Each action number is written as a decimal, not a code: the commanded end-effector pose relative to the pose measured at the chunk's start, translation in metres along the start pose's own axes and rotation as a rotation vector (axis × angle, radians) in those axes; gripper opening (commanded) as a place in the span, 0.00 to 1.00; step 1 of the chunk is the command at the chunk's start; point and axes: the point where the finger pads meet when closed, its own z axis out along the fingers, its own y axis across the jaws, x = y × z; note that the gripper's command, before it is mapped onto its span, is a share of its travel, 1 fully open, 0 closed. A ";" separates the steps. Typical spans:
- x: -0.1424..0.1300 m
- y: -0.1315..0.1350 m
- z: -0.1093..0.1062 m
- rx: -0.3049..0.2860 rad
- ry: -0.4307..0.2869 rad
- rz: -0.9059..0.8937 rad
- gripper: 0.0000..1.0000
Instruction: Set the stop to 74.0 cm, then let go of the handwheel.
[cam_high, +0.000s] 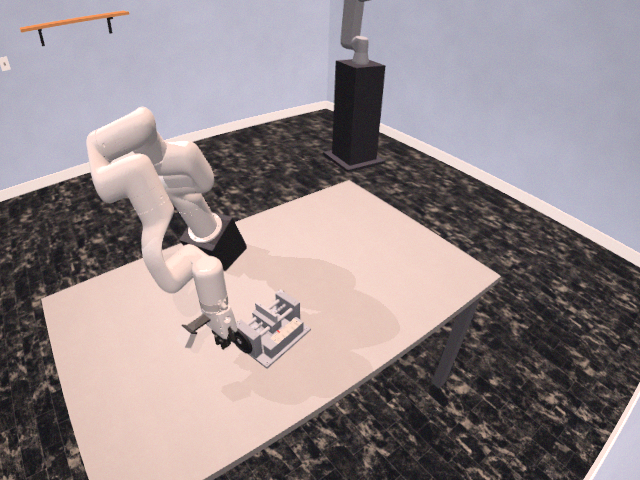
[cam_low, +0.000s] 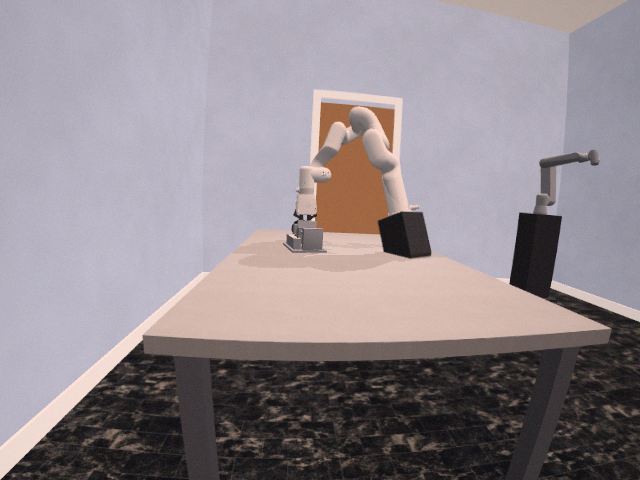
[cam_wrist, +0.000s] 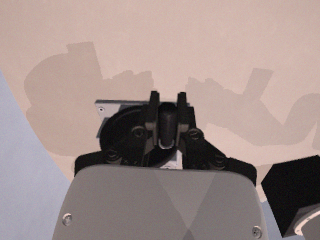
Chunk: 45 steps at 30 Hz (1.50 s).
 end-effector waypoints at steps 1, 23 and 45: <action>0.000 -0.003 -0.004 0.002 0.001 -0.001 0.06; 0.000 -0.026 -0.020 0.002 0.001 -0.001 0.06; 0.000 -0.044 -0.017 0.002 0.001 -0.001 0.06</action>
